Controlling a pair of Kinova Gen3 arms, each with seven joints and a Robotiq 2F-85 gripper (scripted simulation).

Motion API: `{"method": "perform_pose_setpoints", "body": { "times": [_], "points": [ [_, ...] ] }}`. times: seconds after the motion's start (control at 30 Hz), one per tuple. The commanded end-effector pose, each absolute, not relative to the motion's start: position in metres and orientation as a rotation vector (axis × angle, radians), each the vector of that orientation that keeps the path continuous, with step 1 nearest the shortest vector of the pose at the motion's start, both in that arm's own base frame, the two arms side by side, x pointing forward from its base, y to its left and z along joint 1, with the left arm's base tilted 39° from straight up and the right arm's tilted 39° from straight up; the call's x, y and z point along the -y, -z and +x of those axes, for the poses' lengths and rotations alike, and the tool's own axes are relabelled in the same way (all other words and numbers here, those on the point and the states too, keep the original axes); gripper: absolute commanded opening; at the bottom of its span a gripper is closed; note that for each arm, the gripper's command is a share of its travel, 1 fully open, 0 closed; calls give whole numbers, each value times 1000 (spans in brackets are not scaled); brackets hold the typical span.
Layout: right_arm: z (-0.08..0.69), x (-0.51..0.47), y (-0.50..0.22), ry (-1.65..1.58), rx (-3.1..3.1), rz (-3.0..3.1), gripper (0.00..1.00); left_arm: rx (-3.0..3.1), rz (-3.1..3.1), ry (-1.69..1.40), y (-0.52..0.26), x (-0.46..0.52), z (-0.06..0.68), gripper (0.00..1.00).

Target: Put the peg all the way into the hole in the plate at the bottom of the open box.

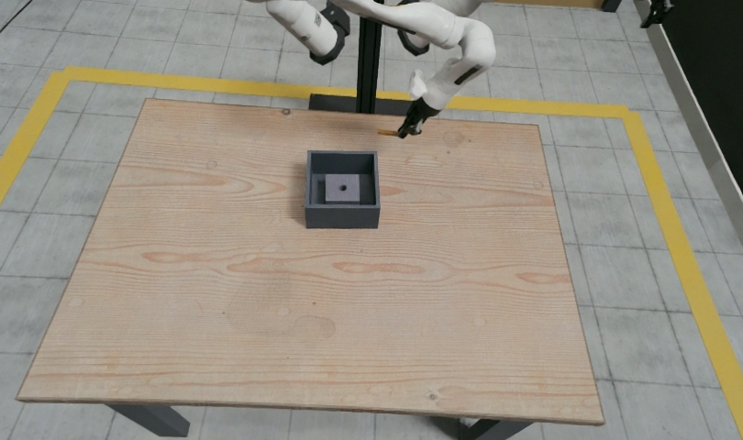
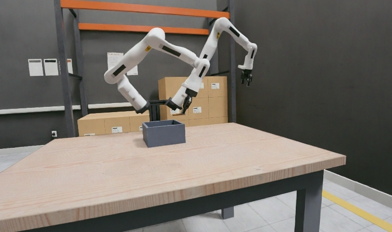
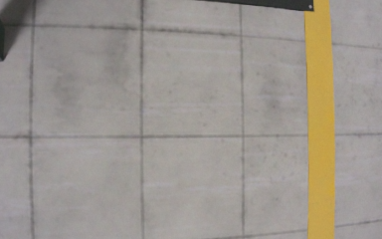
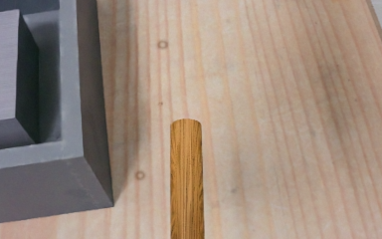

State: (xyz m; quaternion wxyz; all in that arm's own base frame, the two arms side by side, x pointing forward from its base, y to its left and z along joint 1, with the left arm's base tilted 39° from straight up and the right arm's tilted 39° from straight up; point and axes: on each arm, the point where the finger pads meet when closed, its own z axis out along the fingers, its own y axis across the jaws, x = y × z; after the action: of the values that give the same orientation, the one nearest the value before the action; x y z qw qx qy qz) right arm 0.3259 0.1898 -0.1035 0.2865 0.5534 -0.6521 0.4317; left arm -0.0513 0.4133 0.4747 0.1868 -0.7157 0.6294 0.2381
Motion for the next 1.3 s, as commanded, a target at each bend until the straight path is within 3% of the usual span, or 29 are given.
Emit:
{"method": "perform_pose_setpoints", "body": {
  "times": [0.0,1.27],
  "points": [
    [327,-191,103,-1154,1744,1480,99,-1770,-2014,-672,-475,-413,-52,1000],
    [379,-223,115,-1154,1744,1480,99,-1770,-2014,-672,-475,-413,-52,1000]
  ]
}}
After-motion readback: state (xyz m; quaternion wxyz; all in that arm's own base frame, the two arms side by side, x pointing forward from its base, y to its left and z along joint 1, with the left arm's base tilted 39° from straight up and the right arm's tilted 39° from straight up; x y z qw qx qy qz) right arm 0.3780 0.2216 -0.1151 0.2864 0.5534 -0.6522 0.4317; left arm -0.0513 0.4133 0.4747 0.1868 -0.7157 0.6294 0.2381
